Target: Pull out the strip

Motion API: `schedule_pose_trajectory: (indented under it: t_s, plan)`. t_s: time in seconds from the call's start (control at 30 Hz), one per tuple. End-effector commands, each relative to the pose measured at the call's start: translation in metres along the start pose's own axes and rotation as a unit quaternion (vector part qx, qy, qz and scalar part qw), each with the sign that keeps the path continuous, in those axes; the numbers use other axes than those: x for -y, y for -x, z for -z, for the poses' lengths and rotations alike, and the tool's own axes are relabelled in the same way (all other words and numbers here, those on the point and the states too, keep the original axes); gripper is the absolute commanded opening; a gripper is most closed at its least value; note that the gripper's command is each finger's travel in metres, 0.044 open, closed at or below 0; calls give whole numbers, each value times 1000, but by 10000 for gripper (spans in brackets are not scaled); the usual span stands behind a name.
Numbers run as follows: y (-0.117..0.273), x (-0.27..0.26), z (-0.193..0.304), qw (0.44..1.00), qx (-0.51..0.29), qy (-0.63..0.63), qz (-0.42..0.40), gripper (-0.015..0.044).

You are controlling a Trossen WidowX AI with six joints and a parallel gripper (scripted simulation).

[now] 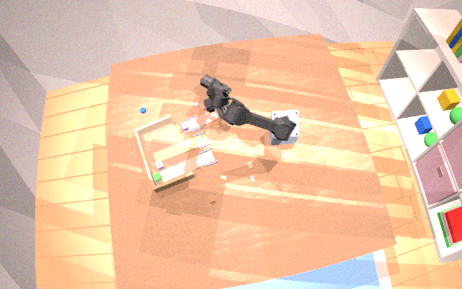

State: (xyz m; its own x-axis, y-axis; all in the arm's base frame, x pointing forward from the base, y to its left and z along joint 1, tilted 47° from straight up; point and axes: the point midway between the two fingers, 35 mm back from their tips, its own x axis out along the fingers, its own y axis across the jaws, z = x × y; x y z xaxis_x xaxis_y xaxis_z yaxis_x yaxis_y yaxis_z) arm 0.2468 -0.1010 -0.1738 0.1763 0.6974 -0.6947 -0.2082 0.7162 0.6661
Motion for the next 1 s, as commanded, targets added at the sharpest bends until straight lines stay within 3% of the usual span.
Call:
schedule_pose_trajectory:
  t_s: [0.0,0.2,0.77,0.97]
  plan:
    - [30,2,-2,1000,-6,-1,0,0]
    - [40,2,-2,1000,-8,-1,-1,0]
    - [41,-2,-67,1000,-7,-26,-2,440]
    - [44,-4,-87,1000,-7,-26,-2,440]
